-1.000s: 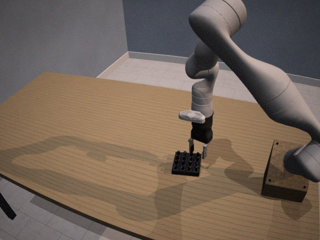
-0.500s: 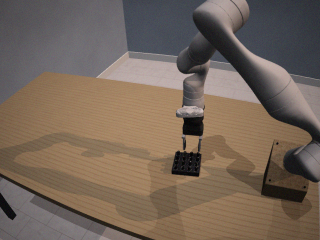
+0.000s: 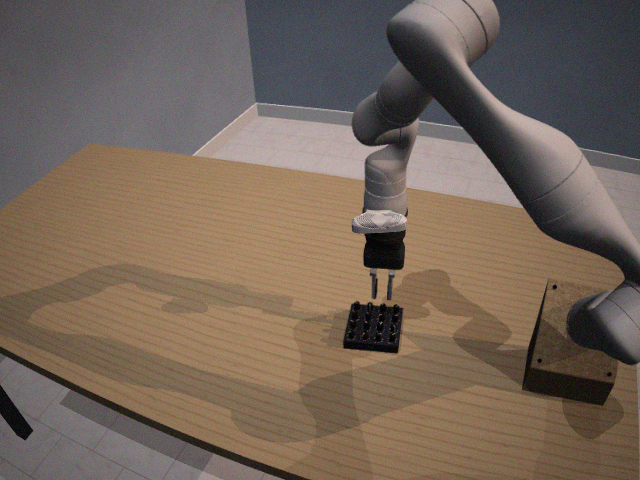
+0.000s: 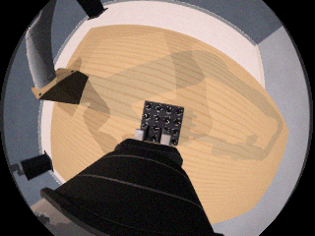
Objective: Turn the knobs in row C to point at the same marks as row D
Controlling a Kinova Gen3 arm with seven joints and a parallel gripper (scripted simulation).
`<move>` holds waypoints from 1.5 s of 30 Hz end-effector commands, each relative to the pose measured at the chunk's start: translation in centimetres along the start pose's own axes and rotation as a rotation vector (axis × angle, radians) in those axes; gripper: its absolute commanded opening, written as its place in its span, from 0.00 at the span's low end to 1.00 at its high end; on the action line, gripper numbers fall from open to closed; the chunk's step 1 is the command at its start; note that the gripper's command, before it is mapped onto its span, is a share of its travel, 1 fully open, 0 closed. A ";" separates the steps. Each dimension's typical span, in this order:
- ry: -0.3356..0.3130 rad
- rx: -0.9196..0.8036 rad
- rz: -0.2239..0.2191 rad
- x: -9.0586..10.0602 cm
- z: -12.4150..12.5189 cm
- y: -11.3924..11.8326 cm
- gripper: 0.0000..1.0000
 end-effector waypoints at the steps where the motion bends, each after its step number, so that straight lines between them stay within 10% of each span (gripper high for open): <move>1: -0.002 0.000 -0.001 0.1 0.0 0.0 0.46; 45: 0.000 0.001 -0.001 -0.4 -0.1 0.0 0.46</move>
Point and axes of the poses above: the point where the finger pads meet when closed, its own x axis back along the fingers, its own y axis across the jaws, z = x × y, the point moved 7 cm from there along x, back along the fingers, and after that the axes turned 6 degrees about x, right-handed, at the moved point
